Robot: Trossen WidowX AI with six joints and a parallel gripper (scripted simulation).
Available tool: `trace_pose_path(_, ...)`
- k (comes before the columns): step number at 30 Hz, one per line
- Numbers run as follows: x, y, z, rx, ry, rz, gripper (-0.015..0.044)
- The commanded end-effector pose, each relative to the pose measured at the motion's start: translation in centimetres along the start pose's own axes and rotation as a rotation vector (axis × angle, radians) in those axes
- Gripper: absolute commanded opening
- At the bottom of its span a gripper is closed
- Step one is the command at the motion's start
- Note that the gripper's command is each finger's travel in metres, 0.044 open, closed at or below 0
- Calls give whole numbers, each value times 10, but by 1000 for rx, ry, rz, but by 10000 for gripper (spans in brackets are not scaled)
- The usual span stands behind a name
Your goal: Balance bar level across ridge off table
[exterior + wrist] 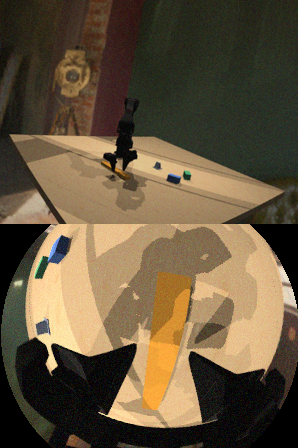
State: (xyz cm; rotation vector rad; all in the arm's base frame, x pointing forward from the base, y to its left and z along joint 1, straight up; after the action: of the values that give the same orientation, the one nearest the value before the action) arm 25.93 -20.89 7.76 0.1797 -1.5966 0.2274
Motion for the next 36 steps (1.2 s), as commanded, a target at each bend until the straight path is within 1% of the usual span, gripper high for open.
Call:
trace_pose_path(1, -7, 1, 2, 3, 10, -6, 315)
trace_pose_path(17, -7, 1, 2, 3, 10, -6, 315)
trace_pose_path(24, -6, 1, 1, 0, 6, -8, 131)
trace_pose_path(31, -6, 1, 1, 0, 6, -8, 85)
trace_pose_path(34, -2, 1, 1, 0, 6, -8, 6)
trace_pose_path(36, 3, 0, 0, 0, 6, -8, 0)
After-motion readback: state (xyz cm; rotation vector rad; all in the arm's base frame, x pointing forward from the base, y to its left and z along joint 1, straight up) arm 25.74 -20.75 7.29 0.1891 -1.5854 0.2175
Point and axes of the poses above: the point midway between the two fingers, 35 mm back from their tips, its own x axis back along the fingers, its own y axis across the jaws, z = x × y, the point moved 2 cm from there along x, back along the fingers, and after that the axes turned 11 degrees about x, right-handed, at the moved point
